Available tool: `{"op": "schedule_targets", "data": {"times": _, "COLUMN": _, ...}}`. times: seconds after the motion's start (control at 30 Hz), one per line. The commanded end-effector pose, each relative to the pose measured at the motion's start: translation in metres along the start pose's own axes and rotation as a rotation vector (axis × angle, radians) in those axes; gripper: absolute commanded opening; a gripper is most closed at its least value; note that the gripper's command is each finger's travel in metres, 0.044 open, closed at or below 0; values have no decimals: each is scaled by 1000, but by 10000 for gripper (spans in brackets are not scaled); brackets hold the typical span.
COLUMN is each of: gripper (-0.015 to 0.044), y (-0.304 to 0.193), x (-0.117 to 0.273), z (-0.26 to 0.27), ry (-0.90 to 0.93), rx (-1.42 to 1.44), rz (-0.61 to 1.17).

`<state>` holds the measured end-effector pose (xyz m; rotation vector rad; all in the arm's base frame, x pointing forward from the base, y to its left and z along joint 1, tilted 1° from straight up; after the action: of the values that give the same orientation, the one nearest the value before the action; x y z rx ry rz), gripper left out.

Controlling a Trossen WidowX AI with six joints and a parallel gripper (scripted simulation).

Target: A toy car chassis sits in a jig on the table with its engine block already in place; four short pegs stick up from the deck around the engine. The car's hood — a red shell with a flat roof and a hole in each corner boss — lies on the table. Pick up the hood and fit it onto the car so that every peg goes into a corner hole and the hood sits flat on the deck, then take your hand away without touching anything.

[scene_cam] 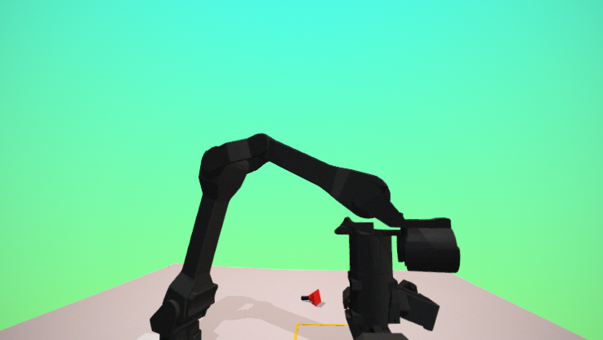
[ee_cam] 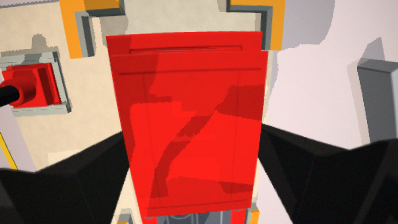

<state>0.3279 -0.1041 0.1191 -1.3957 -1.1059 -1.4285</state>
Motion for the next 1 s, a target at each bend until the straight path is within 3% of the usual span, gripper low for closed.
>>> {"op": "schedule_targets", "data": {"times": 0.0, "gripper": 0, "y": 0, "x": 0, "z": 0, "ry": 2, "rx": 4, "rz": -1}}
{"op": "schedule_targets", "data": {"times": 0.97, "gripper": 0, "y": 0, "x": -9, "z": 0, "ry": 2, "rx": 4, "rz": -1}}
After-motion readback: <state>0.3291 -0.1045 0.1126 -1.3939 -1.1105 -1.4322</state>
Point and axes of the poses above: the point midway between the two fingers, 35 mm back from their tips, its own x axis back along the fingers, its own z axis across the jaws, y = z × x, the point moved 3 cm from there along x, back along the fingers, and after that the axes turned 12 degrees about -x, right-handed, at the moved point
